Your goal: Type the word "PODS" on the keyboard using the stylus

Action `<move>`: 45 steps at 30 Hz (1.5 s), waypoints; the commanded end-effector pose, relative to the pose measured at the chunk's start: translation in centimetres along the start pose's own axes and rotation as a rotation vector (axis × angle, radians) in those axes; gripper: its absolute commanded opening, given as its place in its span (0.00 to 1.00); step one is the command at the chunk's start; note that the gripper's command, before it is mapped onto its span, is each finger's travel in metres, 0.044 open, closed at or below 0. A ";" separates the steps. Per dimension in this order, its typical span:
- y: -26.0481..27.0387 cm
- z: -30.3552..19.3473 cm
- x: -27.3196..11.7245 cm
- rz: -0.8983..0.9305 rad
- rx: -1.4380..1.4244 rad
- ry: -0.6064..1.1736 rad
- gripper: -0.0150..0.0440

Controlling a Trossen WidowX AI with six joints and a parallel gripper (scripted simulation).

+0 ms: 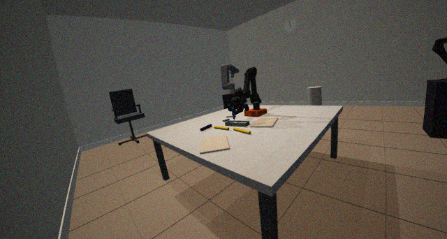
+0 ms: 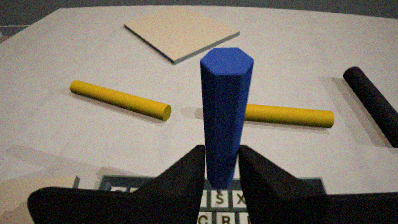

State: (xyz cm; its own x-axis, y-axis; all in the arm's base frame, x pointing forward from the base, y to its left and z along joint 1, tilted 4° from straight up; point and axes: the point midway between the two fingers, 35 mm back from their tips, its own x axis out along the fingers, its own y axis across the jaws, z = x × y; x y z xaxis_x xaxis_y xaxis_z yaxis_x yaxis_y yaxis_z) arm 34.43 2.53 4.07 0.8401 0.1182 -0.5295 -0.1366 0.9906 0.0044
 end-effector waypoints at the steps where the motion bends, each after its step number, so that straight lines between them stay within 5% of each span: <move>1: 0.0 -0.3 0.0 0.001 -0.003 0.005 0.39; 45: 0.0 -1.5 0.6 0.001 -0.003 0.005 0.39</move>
State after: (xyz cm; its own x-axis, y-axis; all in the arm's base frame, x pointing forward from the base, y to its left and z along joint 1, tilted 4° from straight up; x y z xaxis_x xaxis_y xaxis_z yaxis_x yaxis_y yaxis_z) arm 34.38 2.53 2.81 0.8404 0.1183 -0.5289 -0.1367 0.9906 0.0043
